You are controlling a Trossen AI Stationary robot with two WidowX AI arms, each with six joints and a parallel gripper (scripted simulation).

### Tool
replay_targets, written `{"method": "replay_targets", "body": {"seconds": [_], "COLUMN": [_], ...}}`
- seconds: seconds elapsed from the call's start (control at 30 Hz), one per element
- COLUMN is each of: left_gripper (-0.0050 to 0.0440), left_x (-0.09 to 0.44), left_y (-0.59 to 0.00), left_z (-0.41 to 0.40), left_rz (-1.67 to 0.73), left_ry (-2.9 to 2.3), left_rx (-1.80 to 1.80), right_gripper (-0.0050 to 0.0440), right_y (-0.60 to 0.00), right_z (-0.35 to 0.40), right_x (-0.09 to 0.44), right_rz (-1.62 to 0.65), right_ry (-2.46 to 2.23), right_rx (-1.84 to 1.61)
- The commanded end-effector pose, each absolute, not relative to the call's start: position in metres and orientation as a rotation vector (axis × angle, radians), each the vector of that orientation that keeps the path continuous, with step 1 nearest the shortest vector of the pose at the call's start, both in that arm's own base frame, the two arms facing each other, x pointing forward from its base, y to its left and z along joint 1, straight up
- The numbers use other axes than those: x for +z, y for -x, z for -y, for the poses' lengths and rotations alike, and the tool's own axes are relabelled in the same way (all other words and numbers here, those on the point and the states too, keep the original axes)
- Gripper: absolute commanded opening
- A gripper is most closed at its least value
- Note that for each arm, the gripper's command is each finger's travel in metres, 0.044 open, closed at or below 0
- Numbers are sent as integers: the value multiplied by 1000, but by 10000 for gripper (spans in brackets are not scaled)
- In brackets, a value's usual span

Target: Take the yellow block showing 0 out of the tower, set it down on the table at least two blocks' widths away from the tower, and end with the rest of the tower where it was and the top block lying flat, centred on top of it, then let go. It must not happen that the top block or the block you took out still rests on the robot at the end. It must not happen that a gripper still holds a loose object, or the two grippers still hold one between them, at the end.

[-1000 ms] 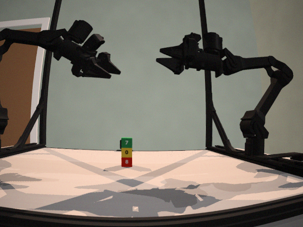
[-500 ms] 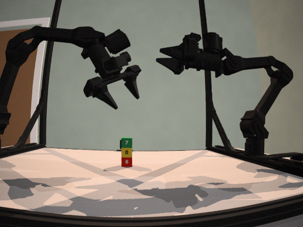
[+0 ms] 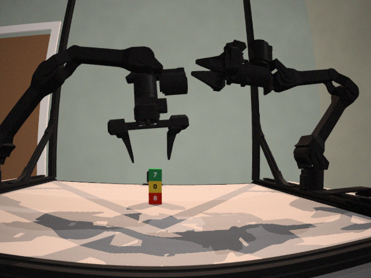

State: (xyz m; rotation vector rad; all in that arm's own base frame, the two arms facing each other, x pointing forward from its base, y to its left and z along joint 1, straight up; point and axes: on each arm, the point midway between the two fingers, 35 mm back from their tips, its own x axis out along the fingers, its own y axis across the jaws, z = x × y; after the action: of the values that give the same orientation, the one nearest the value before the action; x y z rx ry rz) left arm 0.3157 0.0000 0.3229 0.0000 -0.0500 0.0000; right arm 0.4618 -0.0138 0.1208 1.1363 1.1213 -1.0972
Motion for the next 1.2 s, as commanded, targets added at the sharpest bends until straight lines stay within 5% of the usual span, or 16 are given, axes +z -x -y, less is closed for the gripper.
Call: {"method": "replay_targets", "body": {"seconds": [0.0,0.23,1.17], "left_gripper": [400,400,400], "left_x": [323,323,323], "left_y": [-316,-316,-316], "left_z": [0,0,0], "left_rz": [50,50,50], "left_ry": [0,0,0], "left_rx": [0,0,0], "right_gripper": [400,400,400], "right_y": [-461,-461,-458], "right_z": [15,14,-17], "right_x": [112,114,189], "right_rz": [-1134,-1148,-1233], "right_ry": [-1148,-1120,-58], "right_rx": [-1167,-1132,-47]}}
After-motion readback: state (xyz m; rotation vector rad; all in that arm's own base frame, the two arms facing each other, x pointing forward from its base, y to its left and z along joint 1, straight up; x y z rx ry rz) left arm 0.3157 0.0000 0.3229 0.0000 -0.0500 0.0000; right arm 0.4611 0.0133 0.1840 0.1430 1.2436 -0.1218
